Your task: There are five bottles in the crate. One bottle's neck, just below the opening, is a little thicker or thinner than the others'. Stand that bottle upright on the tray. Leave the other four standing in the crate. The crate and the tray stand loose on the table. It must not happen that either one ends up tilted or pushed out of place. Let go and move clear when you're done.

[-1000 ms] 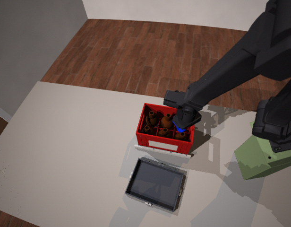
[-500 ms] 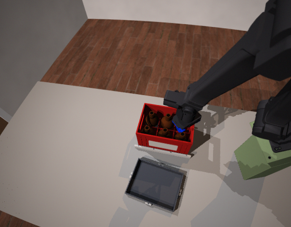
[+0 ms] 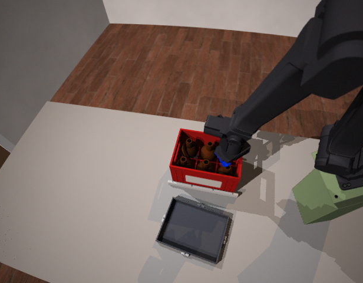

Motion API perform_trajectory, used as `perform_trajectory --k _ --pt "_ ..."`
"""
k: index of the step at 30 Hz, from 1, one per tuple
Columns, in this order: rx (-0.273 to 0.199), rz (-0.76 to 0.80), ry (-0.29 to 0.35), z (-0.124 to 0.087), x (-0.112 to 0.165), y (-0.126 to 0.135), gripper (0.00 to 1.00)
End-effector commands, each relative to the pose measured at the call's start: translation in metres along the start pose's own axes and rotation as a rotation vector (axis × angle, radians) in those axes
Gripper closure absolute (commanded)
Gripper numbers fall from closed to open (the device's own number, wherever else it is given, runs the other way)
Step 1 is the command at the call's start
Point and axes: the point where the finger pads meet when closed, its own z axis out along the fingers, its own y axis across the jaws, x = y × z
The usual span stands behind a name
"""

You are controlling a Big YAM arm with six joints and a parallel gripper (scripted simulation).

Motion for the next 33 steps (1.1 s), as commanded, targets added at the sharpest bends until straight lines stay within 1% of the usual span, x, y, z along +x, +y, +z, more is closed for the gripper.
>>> perform_trajectory --k 1,9,12,14,23,29,33 --pt "0.000 0.009 0.007 0.008 0.003 0.000 0.39" --pt "-0.005 0.006 0.000 0.018 -0.001 0.004 0.39" --pt "-0.002 0.016 -0.008 0.018 -0.005 0.001 0.39" --pt "-0.007 0.006 -0.003 0.022 -0.003 0.005 0.39" --pt "-0.007 0.005 -0.001 0.032 -0.002 0.005 0.39" --pt "-0.005 0.013 -0.010 0.032 -0.005 0.002 0.39" --pt "-0.003 0.010 0.000 0.035 -0.002 0.002 0.39"
